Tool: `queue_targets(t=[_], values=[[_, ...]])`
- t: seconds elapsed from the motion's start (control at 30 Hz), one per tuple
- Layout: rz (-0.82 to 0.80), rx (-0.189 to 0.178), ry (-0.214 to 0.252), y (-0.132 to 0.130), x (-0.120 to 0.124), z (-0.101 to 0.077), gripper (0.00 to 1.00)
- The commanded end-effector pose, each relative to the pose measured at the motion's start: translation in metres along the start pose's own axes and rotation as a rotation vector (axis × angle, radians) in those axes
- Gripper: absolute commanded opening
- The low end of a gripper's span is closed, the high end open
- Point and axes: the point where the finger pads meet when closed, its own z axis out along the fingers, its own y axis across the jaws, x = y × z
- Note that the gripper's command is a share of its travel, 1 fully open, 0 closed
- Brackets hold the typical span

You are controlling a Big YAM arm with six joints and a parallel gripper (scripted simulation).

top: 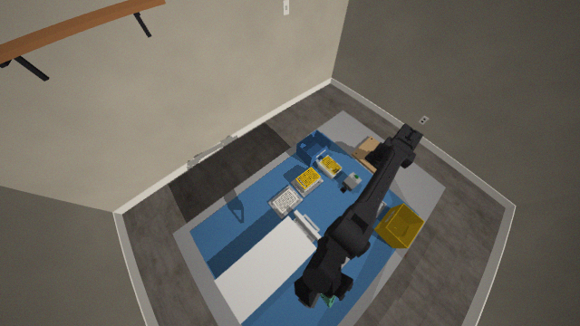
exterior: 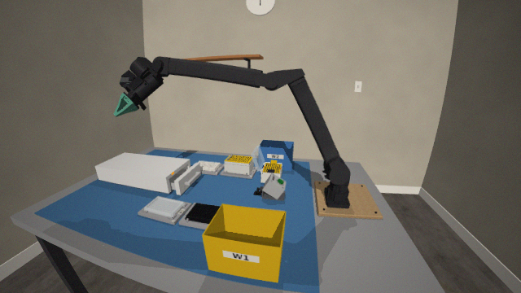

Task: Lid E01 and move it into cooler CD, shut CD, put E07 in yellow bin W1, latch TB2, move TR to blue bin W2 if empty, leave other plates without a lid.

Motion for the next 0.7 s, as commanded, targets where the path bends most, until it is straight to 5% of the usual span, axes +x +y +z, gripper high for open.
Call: queue_targets(t=[0.0, 0.07, 0.13, 0.17, 0.23, 0.27, 0.4, 0.5, 0.67], values=[[-0.053, 0.03, -0.015, 0.024, -0.011, -0.015, 0.0], [-0.021, 0.065, -0.003, 0.008, 0.003, -0.036, 0.0], [-0.021, 0.065, -0.003, 0.008, 0.003, -0.036, 0.0], [-0.057, 0.077, -0.037, 0.031, -0.013, -0.053, 0.0], [-0.038, 0.127, -0.001, 0.023, 0.001, -0.052, 0.0], [-0.002, 0.145, 0.029, -0.002, 0.016, -0.048, 0.0], [-0.019, 0.133, 0.008, -0.008, 0.024, -0.059, 0.0], [0.0, 0.216, 0.054, -0.007, 0.035, -0.071, 0.0], [-0.002, 0.213, 0.046, -0.021, 0.05, -0.079, 0.0]])
